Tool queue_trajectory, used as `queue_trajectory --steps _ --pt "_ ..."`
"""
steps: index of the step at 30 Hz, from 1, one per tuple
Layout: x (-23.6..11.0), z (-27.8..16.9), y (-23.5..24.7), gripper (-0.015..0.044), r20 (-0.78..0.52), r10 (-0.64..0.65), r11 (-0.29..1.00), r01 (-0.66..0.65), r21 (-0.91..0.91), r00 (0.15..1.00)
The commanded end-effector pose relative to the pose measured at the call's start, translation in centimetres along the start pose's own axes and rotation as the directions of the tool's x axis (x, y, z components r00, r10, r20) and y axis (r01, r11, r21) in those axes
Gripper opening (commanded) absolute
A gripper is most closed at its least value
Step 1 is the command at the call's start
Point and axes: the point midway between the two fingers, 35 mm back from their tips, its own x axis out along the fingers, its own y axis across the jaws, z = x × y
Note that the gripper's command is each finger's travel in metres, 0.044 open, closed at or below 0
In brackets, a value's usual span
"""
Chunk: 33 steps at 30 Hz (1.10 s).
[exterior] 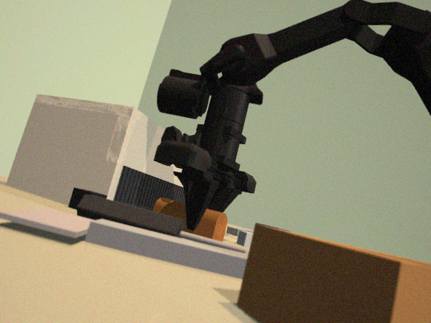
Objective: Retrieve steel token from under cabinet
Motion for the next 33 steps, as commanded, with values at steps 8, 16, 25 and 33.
queue_trajectory --steps 8,16,25,33 --pt "0.0 0.2 -1.6 0.0 0.001 -0.001 1.0 0.001 -0.001 1.0" --pt "0.0 0.2 -2.7 0.0 0.001 -0.002 1.0 0.002 -0.001 1.0" --pt "0.0 0.2 -3.0 0.0 0.001 -0.002 1.0 0.002 -0.001 1.0" --pt "0.0 -0.5 -2.9 0.0 0.0 -0.002 1.0 0.002 -0.001 1.0"
